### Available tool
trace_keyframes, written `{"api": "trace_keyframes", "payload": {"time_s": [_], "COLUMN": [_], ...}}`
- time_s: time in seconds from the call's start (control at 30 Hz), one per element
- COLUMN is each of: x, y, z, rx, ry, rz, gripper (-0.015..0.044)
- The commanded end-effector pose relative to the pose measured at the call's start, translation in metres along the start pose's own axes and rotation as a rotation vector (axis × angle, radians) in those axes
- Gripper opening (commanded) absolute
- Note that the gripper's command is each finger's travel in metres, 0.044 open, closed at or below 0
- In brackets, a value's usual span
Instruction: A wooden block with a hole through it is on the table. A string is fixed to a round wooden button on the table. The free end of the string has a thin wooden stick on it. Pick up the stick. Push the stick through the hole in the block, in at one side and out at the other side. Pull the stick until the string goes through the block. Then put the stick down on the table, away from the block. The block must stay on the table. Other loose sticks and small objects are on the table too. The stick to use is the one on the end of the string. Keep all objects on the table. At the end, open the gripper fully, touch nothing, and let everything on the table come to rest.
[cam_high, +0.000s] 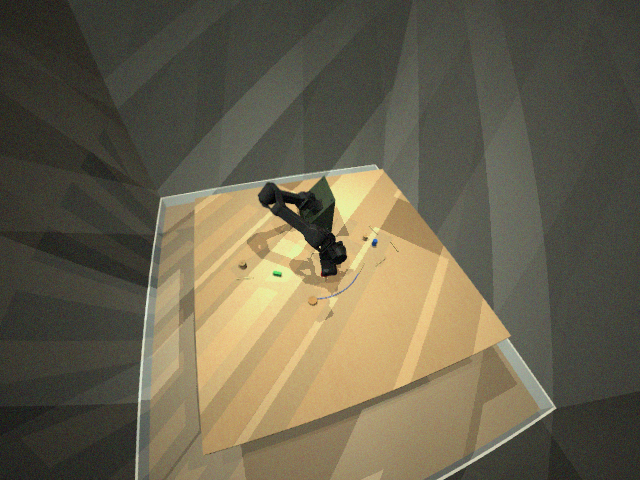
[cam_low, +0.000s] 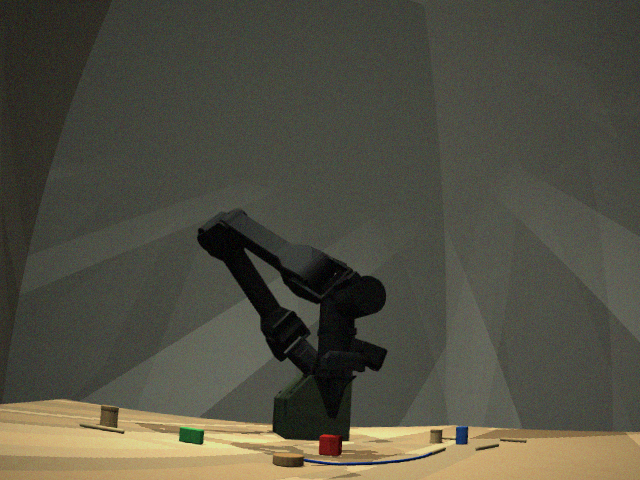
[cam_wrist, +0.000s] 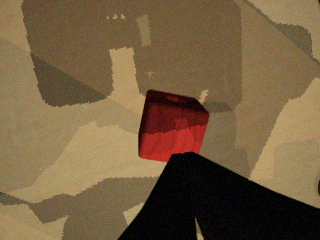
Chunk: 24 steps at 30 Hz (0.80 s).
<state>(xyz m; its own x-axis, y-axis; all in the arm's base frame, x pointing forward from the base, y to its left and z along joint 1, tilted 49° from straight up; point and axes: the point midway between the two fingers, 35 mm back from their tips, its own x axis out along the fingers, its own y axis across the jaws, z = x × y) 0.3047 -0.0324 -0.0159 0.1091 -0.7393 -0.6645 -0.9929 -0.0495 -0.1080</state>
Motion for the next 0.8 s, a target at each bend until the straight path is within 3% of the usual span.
{"api": "trace_keyframes", "payload": {"time_s": [0.0,0.27,0.33,0.63,0.77], "x": [0.0,0.0,0.0,0.0,0.0], "y": [0.0,0.0,0.0,0.0,0.0], "z": [0.0,0.0,0.0,0.0,0.0], "rx": [0.0,0.0,0.0,0.0,0.0], "ry": [0.0,0.0,0.0,0.0,0.0], "rz": [0.0,0.0,0.0,0.0,0.0], "gripper": [0.0026,0.0236,0.0244,0.0007,0.0]}}
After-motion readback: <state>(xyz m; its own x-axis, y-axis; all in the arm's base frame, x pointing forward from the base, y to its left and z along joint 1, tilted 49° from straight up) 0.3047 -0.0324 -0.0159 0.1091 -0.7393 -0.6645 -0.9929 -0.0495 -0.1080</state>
